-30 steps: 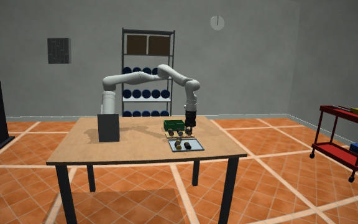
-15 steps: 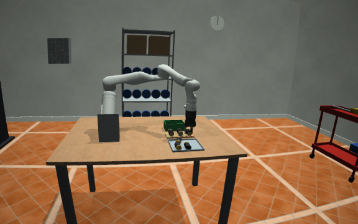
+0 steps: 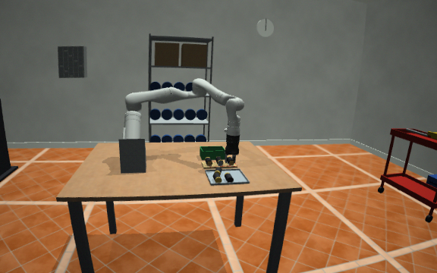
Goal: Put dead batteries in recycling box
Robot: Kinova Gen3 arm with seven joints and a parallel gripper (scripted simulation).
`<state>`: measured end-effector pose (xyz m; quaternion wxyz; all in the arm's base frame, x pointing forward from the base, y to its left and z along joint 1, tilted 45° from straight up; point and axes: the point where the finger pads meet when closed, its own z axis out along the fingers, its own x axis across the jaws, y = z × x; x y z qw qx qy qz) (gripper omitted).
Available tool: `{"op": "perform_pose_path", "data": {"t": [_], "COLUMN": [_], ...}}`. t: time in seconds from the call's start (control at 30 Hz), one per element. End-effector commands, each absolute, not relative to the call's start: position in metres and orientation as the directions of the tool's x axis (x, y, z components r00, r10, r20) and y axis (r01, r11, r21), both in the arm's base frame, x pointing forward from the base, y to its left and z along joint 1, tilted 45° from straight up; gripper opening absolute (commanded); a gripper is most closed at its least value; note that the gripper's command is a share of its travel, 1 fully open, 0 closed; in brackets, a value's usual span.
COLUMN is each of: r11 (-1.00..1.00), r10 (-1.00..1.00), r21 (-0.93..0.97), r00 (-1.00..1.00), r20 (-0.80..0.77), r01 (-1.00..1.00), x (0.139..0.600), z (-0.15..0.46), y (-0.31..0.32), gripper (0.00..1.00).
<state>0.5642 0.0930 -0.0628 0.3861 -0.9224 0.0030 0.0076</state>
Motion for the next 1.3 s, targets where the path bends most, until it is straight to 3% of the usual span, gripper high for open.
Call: {"op": "perform_pose_path", "data": {"t": [0.0, 1.27], "r11": [-0.702, -0.702], "r10": [-0.001, -0.001], "r21": [-0.712, -0.712], "r00": [1.0, 1.0], "r20": [-0.015, -0.015], "r01": [-0.011, -0.011], "x": [0.565, 0.566], "z": [-0.062, -0.016], "y": [0.092, 0.046], "gripper": [0.9, 0.9]}}
